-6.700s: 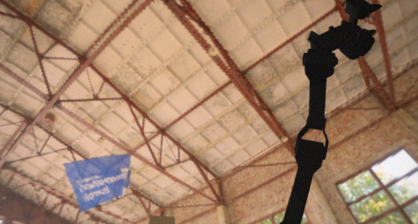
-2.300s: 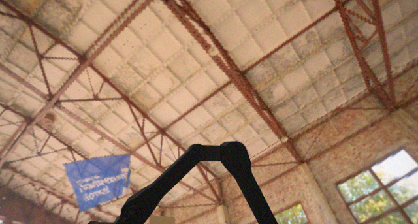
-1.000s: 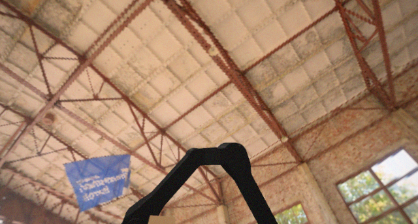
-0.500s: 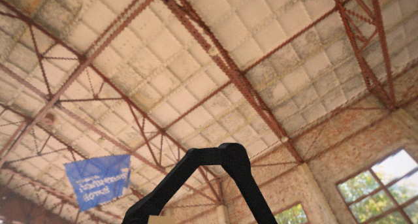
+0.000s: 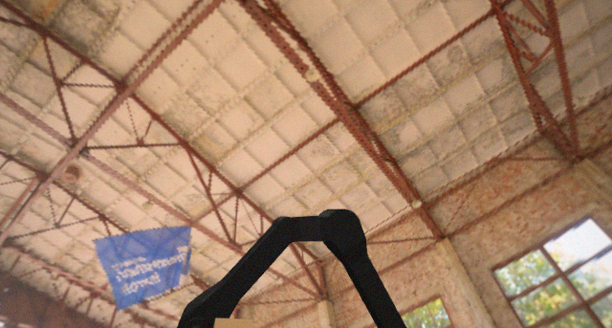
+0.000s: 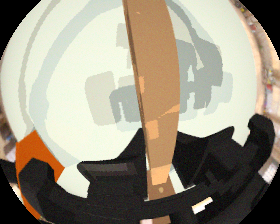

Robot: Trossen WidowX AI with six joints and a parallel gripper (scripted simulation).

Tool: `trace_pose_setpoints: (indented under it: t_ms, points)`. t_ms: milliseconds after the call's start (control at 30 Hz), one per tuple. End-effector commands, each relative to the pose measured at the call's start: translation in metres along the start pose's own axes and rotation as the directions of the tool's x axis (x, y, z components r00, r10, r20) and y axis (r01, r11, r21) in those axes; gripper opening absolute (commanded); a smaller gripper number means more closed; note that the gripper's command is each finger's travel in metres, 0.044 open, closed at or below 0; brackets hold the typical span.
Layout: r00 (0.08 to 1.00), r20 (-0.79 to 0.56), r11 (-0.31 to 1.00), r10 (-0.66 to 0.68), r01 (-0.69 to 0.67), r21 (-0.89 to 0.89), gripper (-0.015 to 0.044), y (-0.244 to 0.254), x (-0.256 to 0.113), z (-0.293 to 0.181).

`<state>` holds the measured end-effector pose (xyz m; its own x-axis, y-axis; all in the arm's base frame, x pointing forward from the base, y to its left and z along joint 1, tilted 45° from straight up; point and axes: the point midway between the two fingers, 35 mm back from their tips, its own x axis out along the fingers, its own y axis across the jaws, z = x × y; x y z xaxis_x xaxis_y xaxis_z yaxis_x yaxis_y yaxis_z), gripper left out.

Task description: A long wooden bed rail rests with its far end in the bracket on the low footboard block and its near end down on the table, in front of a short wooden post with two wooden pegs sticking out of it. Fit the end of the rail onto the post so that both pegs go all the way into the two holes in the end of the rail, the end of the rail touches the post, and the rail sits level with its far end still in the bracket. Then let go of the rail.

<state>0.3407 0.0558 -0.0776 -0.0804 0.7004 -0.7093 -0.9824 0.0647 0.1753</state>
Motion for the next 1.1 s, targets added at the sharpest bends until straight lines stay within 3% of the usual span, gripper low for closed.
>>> trace_pose_setpoints:
  t_ms: [0, 1067]
  points:
    - [1.000, 0.005, 1.000, -0.018, 0.018, -0.008, 0.0000, -0.006, -0.008, 0.000]
    - [1.000, 0.004, 1.000, -0.018, 0.018, -0.009, 0.0000, -0.010, -0.024, 0.000]
